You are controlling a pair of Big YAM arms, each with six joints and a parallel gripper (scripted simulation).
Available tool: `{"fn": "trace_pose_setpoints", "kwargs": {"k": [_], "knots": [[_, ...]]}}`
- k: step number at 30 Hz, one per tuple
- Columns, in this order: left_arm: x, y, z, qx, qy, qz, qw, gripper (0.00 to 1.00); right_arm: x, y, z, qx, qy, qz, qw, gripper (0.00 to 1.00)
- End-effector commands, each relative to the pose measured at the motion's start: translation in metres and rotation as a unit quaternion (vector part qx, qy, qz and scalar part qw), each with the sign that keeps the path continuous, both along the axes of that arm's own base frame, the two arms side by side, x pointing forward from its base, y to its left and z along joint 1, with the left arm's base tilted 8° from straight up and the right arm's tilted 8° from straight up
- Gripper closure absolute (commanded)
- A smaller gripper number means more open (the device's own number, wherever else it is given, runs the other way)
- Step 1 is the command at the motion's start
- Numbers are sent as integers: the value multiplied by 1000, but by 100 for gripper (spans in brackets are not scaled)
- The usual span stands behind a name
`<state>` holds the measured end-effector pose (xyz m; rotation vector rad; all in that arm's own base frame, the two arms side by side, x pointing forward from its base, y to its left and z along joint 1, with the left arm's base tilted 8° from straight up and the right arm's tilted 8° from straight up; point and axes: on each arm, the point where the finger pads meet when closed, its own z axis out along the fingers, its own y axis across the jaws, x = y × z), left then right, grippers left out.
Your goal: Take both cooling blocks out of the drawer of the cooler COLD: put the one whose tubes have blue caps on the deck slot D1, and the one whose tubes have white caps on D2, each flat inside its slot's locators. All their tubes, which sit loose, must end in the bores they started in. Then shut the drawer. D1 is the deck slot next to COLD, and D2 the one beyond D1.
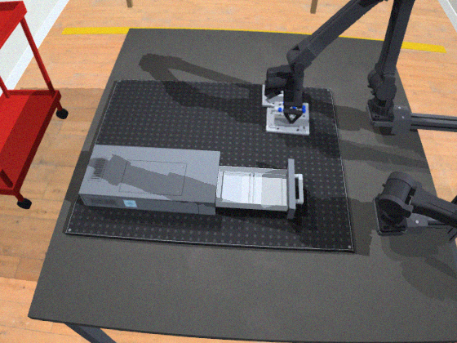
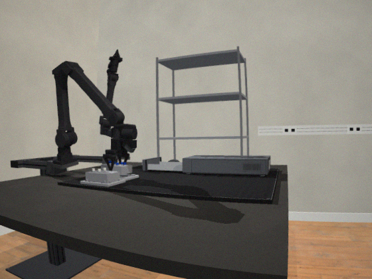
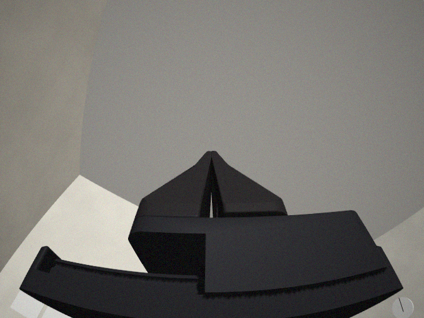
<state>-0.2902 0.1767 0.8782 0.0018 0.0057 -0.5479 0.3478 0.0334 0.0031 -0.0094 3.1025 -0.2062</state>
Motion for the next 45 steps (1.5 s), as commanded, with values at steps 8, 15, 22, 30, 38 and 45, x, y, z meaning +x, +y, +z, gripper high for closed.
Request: {"fn": "trace_pose_setpoints", "kwargs": {"k": [8, 15, 22, 30, 38, 45], "knots": [[18, -14, 8, 9, 14, 4, 1000, 100, 49, 8, 44, 10, -58, 0, 998, 100], [18, -14, 8, 9, 14, 4, 1000, 100, 50, 8, 45, 11, -58, -1, 998, 100], [18, -14, 8, 9, 14, 4, 1000, 100, 52, 9, 46, 11, -59, -2, 998, 100], [18, -14, 8, 9, 14, 4, 1000, 100, 51, 9, 43, 10, -56, -2, 998, 100], [18, -14, 8, 9, 14, 4, 1000, 100, 52, 9, 38, 10, -53, -2, 999, 100], [18, -14, 8, 9, 14, 4, 1000, 100, 55, 9, 43, 11, -63, -2, 998, 100]]}}
